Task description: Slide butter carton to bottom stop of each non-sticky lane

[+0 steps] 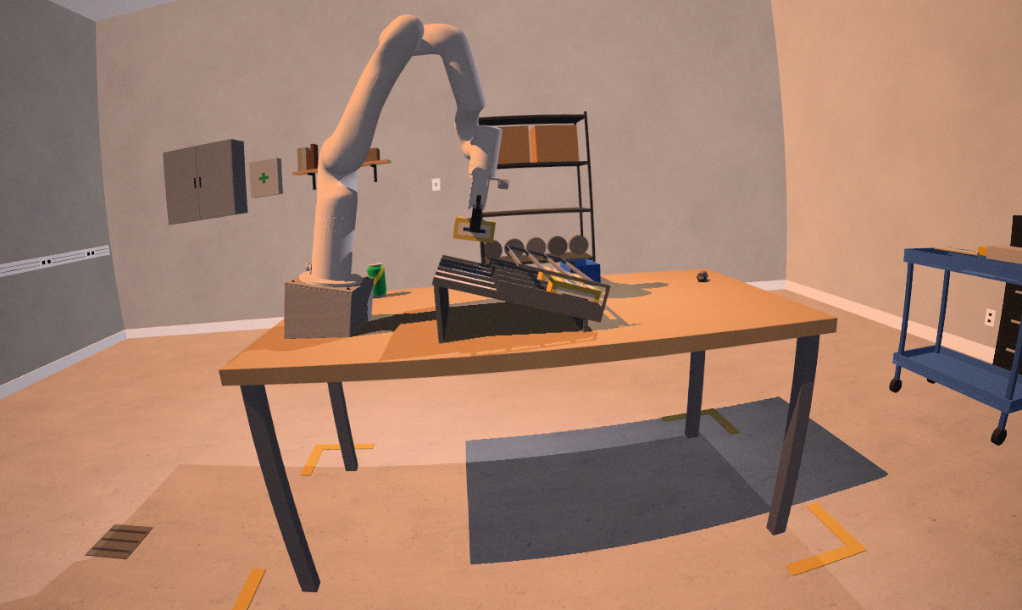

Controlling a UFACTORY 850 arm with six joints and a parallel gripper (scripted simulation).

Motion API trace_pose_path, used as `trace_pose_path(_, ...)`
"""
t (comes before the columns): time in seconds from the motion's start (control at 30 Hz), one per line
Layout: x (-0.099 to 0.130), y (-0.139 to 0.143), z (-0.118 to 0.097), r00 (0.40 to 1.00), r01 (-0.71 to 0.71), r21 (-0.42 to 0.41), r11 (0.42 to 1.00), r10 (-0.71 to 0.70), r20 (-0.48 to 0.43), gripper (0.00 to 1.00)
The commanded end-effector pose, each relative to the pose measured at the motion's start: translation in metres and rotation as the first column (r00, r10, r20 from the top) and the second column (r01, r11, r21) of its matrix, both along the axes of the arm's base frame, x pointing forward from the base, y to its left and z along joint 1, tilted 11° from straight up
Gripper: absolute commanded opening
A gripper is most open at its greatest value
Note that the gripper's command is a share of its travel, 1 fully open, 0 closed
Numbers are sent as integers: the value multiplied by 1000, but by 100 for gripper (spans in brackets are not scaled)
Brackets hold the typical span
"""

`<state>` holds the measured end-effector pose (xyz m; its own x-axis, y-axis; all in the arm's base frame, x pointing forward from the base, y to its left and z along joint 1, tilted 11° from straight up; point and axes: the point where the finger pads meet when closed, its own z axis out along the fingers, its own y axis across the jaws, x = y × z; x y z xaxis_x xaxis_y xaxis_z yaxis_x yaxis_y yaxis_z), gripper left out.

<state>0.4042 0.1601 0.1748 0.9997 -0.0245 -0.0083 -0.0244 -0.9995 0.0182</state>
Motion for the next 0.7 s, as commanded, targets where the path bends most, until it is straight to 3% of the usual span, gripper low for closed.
trace_pose_path(0.0,1,0,1,1000,0,1,1000,0,0,0)
trace_pose_path(0.1,1,0,1,1000,0,1,1000,0,0,0)
trace_pose_path(0.13,1,0,1,995,1,4,1000,-1,-99,0)
trace_pose_path(0.67,1,0,1,995,1,4,1000,-1,-99,0)
